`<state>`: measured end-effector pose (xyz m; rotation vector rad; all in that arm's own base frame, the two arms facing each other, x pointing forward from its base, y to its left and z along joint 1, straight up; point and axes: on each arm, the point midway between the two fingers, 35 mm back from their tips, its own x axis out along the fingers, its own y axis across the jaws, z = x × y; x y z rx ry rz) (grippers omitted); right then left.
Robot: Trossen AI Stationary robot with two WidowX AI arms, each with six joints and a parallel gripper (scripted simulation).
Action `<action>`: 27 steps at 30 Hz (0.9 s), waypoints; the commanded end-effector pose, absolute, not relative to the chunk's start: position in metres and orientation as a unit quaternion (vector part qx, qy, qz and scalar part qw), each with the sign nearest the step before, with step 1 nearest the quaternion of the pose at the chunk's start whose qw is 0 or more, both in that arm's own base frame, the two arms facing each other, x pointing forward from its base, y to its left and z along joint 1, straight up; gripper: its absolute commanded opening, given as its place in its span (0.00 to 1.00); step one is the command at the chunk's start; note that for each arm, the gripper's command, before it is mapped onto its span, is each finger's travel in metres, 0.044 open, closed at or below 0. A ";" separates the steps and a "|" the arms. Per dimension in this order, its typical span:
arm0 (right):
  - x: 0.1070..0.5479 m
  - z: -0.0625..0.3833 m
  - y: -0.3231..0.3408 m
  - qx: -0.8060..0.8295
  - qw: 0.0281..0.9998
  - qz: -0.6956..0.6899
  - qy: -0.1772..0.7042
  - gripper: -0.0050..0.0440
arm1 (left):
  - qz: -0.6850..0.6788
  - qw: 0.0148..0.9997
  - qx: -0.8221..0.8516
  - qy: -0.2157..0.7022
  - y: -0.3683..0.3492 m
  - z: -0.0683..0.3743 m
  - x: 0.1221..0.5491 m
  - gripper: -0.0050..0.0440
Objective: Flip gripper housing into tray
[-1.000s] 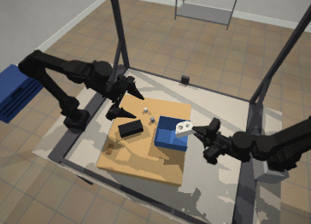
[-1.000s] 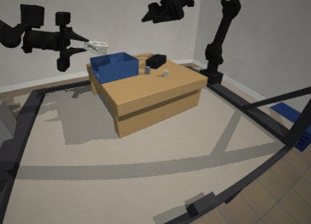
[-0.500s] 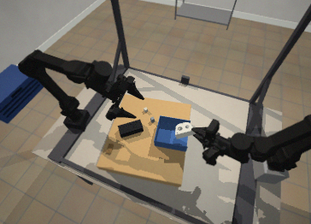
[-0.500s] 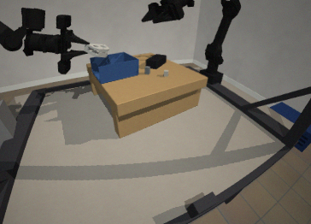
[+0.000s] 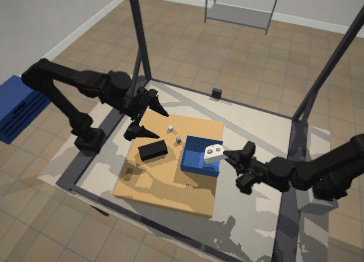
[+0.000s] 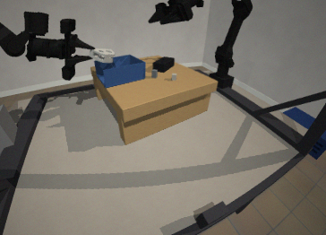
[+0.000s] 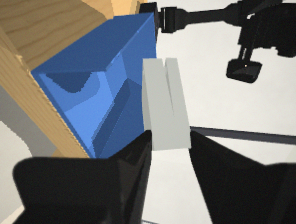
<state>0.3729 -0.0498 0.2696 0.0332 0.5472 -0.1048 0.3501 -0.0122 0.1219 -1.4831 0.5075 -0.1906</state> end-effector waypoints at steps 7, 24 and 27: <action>0.372 0.280 -0.050 0.014 0.965 -0.053 0.258 0.99 | -0.092 0.705 -0.666 0.225 -0.012 0.120 0.352 0.34; 0.372 0.280 -0.050 0.014 0.965 -0.053 0.258 0.99 | -0.092 0.705 -0.666 0.225 -0.012 0.109 0.353 0.34; 0.372 0.280 -0.050 0.014 0.965 -0.053 0.258 0.99 | -0.092 0.705 -0.666 0.225 -0.012 0.107 0.353 0.34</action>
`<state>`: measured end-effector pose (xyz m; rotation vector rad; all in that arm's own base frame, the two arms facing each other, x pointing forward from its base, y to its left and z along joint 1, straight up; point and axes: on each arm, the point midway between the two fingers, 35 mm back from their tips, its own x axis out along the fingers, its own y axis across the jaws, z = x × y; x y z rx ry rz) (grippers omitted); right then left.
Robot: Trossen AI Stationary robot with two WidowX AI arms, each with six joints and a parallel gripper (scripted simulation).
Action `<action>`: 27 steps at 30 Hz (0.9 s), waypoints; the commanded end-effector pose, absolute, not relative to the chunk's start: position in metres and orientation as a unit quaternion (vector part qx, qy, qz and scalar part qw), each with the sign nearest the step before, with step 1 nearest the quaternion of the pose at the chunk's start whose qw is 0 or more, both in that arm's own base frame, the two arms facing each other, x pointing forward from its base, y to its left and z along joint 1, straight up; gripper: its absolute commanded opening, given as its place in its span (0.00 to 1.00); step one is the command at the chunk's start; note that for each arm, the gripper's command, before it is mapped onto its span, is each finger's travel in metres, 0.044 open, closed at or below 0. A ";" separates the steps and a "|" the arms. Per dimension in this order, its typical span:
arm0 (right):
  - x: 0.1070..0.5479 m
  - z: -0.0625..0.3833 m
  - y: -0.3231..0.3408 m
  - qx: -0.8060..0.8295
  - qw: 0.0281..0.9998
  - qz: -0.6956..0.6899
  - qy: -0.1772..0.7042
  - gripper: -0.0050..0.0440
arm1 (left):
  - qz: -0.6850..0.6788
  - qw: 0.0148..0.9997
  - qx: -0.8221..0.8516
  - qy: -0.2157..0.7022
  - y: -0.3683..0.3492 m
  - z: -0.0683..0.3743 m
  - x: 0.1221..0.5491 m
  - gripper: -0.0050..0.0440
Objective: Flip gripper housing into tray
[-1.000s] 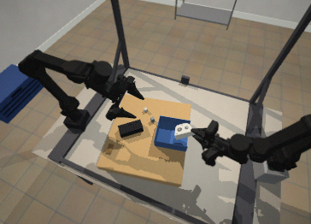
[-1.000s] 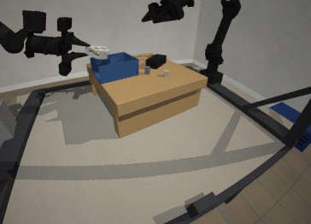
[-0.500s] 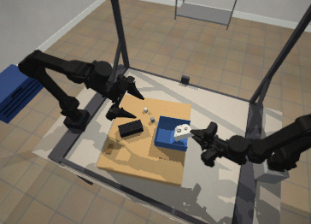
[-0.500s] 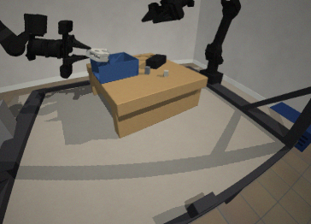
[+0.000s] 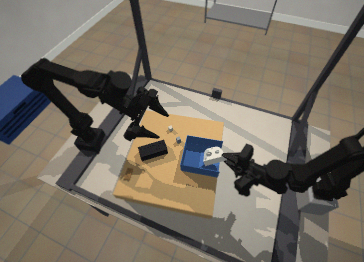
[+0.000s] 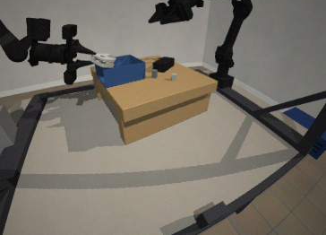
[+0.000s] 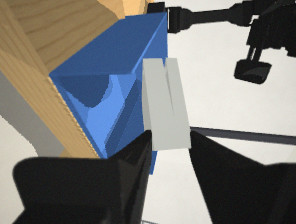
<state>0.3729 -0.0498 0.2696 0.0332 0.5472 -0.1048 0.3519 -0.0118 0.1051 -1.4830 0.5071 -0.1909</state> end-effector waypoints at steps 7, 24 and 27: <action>0.372 0.280 -0.050 0.014 0.965 -0.053 0.258 0.99 | -0.092 0.705 -0.666 0.225 -0.012 0.102 0.353 0.34; 0.372 0.280 -0.050 0.014 0.965 -0.053 0.258 0.99 | -0.092 0.705 -0.666 0.225 -0.012 0.091 0.353 0.34; 0.372 0.280 -0.050 0.014 0.965 -0.053 0.258 0.99 | -0.092 0.705 -0.666 0.225 -0.012 0.089 0.353 0.34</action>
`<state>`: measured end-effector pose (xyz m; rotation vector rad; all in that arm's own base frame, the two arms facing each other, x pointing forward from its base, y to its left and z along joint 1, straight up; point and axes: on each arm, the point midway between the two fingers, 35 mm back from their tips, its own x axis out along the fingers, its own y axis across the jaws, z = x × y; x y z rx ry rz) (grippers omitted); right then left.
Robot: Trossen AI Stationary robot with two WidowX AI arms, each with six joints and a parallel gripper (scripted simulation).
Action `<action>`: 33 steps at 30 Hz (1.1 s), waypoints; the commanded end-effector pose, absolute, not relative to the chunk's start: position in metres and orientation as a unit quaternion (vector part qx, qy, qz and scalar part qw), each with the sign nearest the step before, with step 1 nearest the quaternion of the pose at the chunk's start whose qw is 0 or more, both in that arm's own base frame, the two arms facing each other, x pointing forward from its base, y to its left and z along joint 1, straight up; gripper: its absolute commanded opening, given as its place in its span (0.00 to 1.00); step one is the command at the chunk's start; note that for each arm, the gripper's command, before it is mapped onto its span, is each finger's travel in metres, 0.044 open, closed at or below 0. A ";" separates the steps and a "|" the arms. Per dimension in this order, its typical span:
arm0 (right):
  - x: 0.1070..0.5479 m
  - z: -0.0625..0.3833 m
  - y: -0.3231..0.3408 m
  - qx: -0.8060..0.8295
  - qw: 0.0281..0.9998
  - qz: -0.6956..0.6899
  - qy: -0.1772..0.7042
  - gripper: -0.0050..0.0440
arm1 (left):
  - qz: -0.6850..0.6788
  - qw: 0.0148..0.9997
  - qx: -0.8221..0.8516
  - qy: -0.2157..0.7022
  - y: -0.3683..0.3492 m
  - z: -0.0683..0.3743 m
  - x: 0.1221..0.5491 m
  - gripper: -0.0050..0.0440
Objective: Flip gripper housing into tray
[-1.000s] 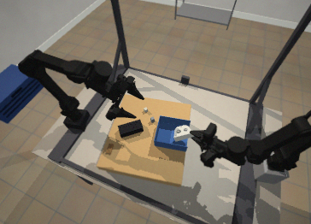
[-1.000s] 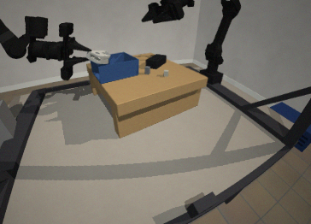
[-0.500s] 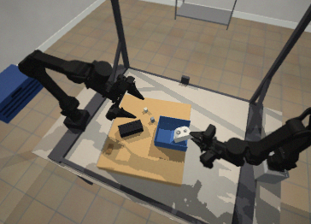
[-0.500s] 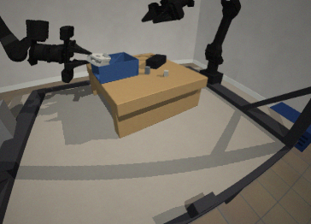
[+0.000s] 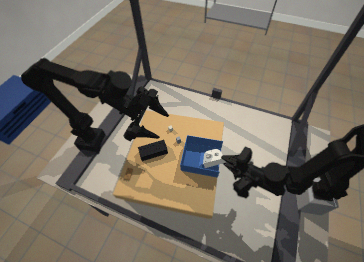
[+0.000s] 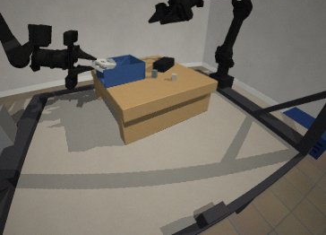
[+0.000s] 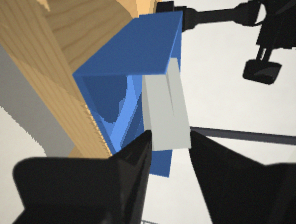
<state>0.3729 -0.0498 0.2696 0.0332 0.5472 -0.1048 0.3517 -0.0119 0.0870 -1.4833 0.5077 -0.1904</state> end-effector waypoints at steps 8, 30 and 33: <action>0.372 0.280 -0.050 0.014 0.965 -0.053 0.258 0.99 | -0.092 0.705 -0.666 0.225 -0.012 0.084 0.352 0.34; 0.372 0.280 -0.050 0.014 0.965 -0.053 0.258 0.99 | -0.092 0.705 -0.666 0.225 -0.013 0.075 0.351 0.36; 0.372 0.280 -0.050 0.014 0.965 -0.053 0.258 0.99 | -0.092 0.705 -0.666 0.225 -0.013 0.074 0.351 0.36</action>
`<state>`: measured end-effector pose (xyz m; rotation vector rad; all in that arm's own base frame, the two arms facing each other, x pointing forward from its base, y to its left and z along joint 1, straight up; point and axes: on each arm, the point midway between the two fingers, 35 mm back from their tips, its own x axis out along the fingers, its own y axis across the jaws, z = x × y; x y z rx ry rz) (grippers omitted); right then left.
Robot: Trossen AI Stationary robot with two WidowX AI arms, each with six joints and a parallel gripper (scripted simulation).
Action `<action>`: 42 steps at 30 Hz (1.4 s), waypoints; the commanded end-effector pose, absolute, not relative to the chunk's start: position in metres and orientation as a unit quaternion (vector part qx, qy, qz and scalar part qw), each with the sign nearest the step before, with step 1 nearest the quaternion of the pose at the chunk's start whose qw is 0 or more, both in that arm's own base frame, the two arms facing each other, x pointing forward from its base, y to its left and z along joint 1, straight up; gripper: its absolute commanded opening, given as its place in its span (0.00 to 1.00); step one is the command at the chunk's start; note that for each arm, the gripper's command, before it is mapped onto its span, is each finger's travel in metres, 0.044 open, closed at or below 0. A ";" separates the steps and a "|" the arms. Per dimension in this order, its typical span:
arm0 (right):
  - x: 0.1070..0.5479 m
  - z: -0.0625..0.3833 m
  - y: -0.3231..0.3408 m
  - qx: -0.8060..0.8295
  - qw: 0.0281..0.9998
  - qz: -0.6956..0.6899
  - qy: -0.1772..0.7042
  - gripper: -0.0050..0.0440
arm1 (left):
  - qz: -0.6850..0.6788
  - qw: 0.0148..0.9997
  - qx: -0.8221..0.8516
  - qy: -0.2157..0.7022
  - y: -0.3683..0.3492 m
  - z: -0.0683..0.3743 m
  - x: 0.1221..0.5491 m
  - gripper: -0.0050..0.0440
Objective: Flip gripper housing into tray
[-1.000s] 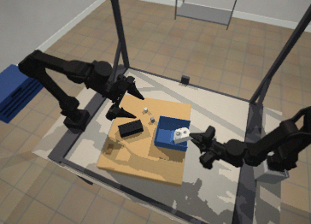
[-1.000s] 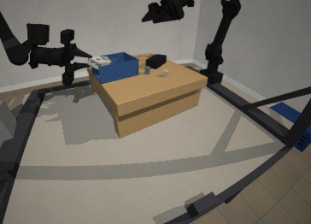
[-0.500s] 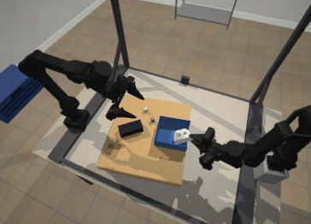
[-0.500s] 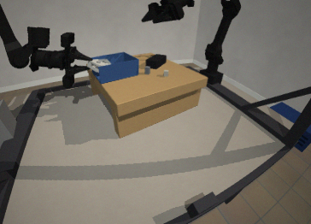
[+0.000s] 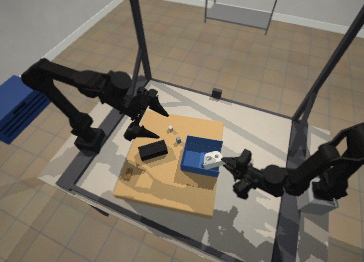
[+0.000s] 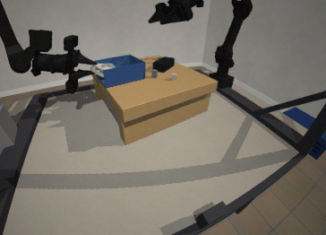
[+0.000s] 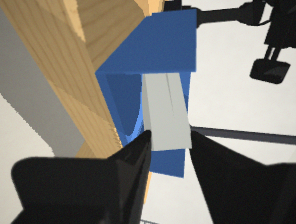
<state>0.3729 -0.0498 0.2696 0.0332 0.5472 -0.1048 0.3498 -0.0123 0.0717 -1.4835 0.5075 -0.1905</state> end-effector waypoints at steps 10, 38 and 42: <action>0.372 0.280 -0.050 0.014 0.965 -0.053 0.258 0.99 | -0.092 0.705 -0.666 0.225 -0.013 0.072 0.351 0.37; 0.372 0.280 -0.050 0.014 0.965 -0.053 0.258 0.99 | -0.092 0.705 -0.666 0.225 -0.013 0.064 0.351 0.44; 0.372 0.280 -0.050 0.014 0.965 -0.053 0.258 0.99 | -0.092 0.705 -0.666 0.225 -0.013 0.062 0.351 0.44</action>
